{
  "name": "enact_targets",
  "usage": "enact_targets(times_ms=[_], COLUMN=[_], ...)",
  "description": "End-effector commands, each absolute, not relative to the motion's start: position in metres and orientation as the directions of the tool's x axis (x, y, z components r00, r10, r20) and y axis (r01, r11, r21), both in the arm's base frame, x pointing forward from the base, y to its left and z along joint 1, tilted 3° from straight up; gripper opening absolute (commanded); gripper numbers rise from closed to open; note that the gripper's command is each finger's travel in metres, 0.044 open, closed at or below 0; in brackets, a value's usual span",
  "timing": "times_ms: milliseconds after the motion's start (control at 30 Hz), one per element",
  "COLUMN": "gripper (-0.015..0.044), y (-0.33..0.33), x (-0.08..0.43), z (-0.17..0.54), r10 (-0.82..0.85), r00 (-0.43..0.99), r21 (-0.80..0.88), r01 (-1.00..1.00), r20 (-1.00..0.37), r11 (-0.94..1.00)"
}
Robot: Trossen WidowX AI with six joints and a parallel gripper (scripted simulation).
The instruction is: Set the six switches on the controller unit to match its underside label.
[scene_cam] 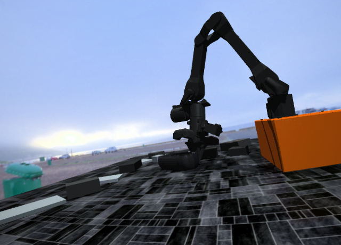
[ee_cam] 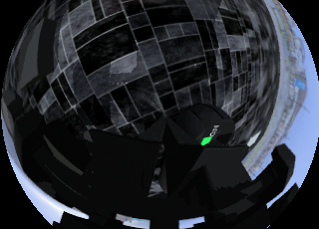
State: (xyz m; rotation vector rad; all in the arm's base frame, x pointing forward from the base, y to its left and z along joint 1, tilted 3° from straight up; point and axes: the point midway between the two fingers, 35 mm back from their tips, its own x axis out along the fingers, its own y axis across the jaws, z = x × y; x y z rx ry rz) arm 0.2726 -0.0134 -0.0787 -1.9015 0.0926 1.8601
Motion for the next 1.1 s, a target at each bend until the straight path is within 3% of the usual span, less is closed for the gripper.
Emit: enact_targets(times_ms=[0, 1067], gripper=[0.0000, 0.0000], y=[-0.008, 0.026], x=[0.275, 0.292], z=[-0.079, -0.078], r10=[0.278, 0.282], r00=[0.079, 0.081], r21=[-0.287, -0.291], r01=[-0.368, -0.367], r20=[-0.957, -0.956], r11=[-0.884, -0.883])
